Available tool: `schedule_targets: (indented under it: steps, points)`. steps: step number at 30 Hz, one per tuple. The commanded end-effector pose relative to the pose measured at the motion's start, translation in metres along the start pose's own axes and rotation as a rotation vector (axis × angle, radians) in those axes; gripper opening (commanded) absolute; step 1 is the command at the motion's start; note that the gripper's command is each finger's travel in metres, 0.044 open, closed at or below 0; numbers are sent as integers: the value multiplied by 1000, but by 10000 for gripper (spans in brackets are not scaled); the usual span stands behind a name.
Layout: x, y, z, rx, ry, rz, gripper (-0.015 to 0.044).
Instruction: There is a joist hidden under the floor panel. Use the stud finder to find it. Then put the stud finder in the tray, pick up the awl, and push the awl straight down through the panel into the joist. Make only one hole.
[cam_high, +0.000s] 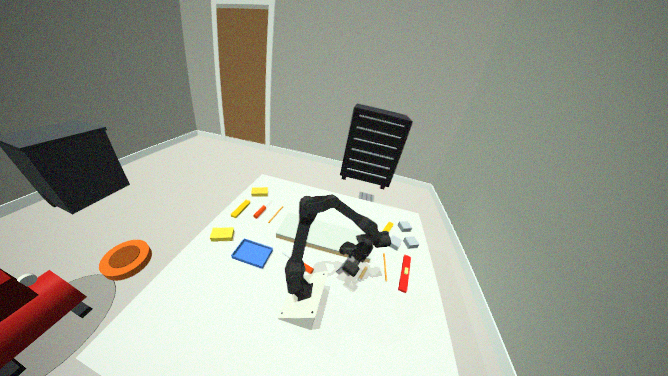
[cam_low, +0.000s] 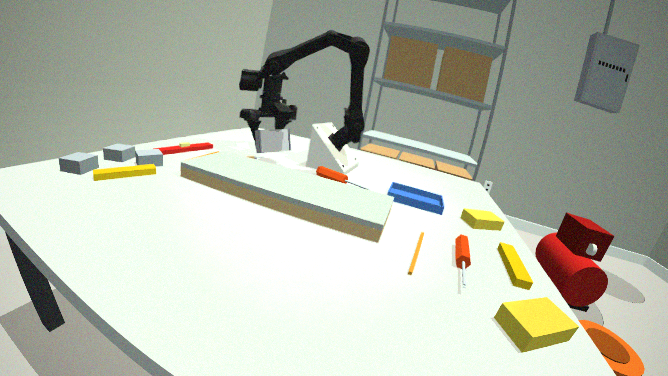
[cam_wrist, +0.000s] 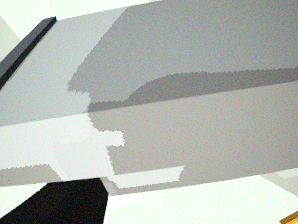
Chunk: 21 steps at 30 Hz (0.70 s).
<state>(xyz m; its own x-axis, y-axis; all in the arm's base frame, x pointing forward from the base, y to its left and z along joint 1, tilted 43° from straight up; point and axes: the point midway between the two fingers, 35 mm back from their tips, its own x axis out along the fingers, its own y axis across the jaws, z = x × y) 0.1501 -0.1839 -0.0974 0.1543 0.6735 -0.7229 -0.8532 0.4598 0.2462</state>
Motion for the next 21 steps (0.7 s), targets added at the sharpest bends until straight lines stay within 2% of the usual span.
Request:
schedule_targets:
  steps: [1, 21]
  points:
    - [-3, -1, 1, 3, 38, -9, 0]
    - [0, 0, 5, 7, 175, -2, 0]
